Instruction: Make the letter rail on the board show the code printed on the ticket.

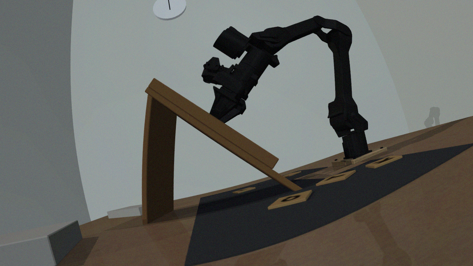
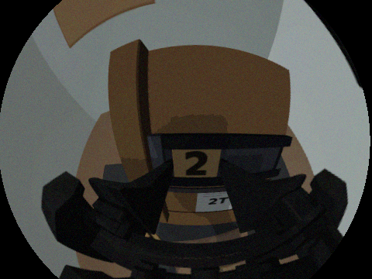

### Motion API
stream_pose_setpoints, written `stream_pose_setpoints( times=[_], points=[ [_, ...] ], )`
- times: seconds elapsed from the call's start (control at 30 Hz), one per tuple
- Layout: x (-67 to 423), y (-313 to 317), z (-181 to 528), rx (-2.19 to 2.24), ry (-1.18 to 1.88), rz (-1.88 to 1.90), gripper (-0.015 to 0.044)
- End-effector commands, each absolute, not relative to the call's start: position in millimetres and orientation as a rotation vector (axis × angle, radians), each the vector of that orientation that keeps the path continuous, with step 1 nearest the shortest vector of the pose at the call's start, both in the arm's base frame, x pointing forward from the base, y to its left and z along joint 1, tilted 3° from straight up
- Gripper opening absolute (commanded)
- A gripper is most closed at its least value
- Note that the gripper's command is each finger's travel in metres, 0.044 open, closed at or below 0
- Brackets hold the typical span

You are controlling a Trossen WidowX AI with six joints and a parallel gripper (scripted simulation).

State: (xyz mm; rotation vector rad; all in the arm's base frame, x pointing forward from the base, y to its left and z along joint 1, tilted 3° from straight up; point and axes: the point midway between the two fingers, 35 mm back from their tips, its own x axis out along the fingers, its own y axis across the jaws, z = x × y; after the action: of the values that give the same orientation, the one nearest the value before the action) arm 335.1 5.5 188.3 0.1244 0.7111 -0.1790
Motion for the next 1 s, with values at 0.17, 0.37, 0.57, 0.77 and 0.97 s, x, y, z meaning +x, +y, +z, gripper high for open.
stream_pose_setpoints(
  times=[0.17, 0.37, 0.57, 0.77, 0.97],
  points=[
    [327, 7, 196, 0.126, 0.713, -0.182, 0.0295],
    [324, 7, 199, 0.126, 0.714, -0.182, 0.0295],
    [321, 9, 201, 0.126, 0.714, -0.182, 0.0295],
    [318, 10, 204, 0.127, 0.714, -0.182, 0.0295],
    [315, 10, 206, 0.127, 0.714, -0.182, 0.0295]
  ],
)
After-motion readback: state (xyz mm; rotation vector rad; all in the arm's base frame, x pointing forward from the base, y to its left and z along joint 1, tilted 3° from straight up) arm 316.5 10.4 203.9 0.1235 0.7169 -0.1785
